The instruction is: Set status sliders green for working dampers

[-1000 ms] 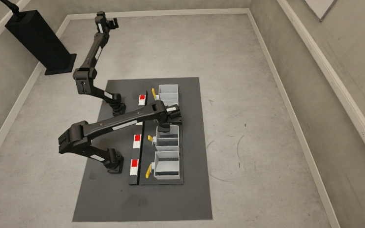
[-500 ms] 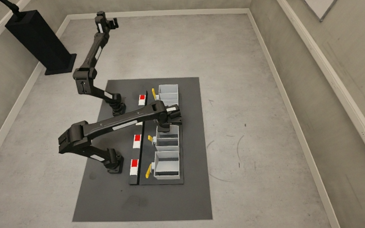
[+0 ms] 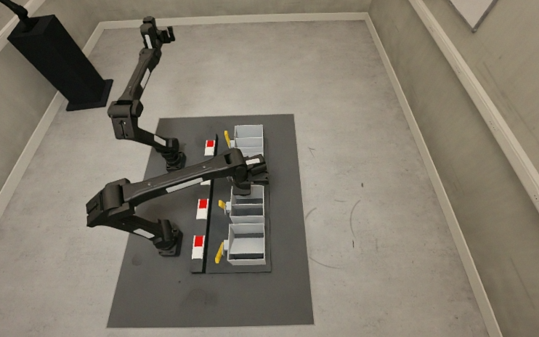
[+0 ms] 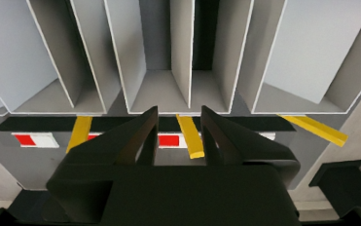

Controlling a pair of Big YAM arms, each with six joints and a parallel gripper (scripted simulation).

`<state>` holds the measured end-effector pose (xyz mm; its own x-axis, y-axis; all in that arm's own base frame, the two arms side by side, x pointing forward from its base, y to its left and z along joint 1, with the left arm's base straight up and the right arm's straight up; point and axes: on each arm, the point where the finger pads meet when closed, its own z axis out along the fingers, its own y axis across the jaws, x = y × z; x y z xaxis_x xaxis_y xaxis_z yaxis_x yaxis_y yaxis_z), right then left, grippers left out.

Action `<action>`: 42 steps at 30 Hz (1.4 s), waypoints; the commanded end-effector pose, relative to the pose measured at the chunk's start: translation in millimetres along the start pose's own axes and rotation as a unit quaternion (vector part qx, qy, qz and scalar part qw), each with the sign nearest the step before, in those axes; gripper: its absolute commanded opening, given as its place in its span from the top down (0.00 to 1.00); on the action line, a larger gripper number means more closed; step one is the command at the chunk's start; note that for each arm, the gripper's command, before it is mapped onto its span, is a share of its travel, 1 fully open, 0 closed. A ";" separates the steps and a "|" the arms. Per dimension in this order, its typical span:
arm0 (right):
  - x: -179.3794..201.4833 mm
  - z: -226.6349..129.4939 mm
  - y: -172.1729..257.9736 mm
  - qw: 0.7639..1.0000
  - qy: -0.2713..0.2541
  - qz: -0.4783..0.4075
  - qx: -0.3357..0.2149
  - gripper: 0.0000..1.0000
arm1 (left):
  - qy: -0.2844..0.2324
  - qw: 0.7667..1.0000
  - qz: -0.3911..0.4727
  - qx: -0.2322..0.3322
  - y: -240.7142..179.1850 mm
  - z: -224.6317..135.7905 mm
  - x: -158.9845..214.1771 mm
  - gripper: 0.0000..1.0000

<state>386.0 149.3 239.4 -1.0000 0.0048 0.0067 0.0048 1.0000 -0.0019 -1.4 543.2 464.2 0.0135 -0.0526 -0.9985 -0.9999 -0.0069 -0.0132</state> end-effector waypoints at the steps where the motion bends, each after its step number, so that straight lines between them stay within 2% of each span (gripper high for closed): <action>1: -12.5 -24.3 4.0 0.999 -0.029 0.006 -0.011 0.64 | -0.026 1.000 0.007 -0.002 3.1 -0.2 -36.4 0.00; 7: -12.5 -24.3 4.0 0.999 -0.029 0.006 -0.011 0.64 | -0.026 1.000 0.007 -0.002 3.1 -0.2 -36.4 0.00; 12: 25.4 -5.2 -11.0 0.999 -0.022 0.001 -0.038 0.64 | -0.026 1.000 0.007 -0.002 3.1 -0.2 -36.4 0.00; 14: 25.4 -5.2 -11.0 0.999 -0.022 0.001 -0.038 0.64 | -0.026 1.000 0.007 -0.002 3.1 -0.2 -36.4 0.00; 18: 86.4 10.4 -29.5 0.995 -0.021 0.000 -0.094 0.64 | -0.026 1.000 0.007 -0.002 3.1 -0.2 -36.4 0.00; 21: 111.7 15.9 -37.3 0.994 -0.011 0.001 -0.109 0.64 | -0.026 1.000 0.007 -0.002 3.1 -0.2 -36.4 0.00; 22: 110.5 15.9 -37.0 0.994 -0.014 0.000 -0.111 0.64 | -0.026 1.000 0.007 -0.002 3.1 -0.2 -36.4 0.00; 23: 92.8 -9.8 -32.0 0.991 -0.049 -0.004 -0.121 0.64 | -0.026 1.000 0.007 -0.002 3.1 -0.2 -36.4 0.00; 25: 91.9 -1.9 -24.2 0.992 -0.036 -0.013 -0.118 0.64 | -0.026 1.000 0.007 -0.002 3.1 -0.2 -36.4 0.00; 26: 107.4 23.1 -29.1 0.994 -0.007 -0.010 -0.109 0.64 | -0.026 1.000 0.007 -0.002 3.1 -0.2 -36.4 0.00; 28: 111.3 23.6 -32.3 0.994 0.002 -0.007 -0.105 0.64 | -0.026 1.000 0.007 -0.002 3.1 -0.2 -36.4 0.00; 31: 108.8 23.4 -33.5 0.994 -0.002 -0.004 -0.106 0.64 | -0.026 1.000 0.007 -0.002 3.1 -0.2 -36.4 0.00; 32: 94.5 -7.1 -29.7 0.992 -0.042 -0.008 -0.117 0.64 | -0.026 1.000 0.007 -0.002 3.1 -0.2 -36.4 0.00; 33: 95.5 -9.4 -30.0 0.992 -0.045 -0.007 -0.118 0.64 | -0.026 1.000 0.007 -0.002 3.1 -0.2 -36.4 0.00; 42: 100.5 8.4 -30.9 0.993 -0.026 -0.005 -0.113 0.64 | -0.026 1.000 0.007 -0.002 3.1 -0.2 -36.4 0.00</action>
<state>273.1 115.0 214.9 -0.9999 0.0105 0.0092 0.0122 0.9785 0.2061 -1.4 543.2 464.2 0.0135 -0.0526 -0.9985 -0.9999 -0.0069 -0.0131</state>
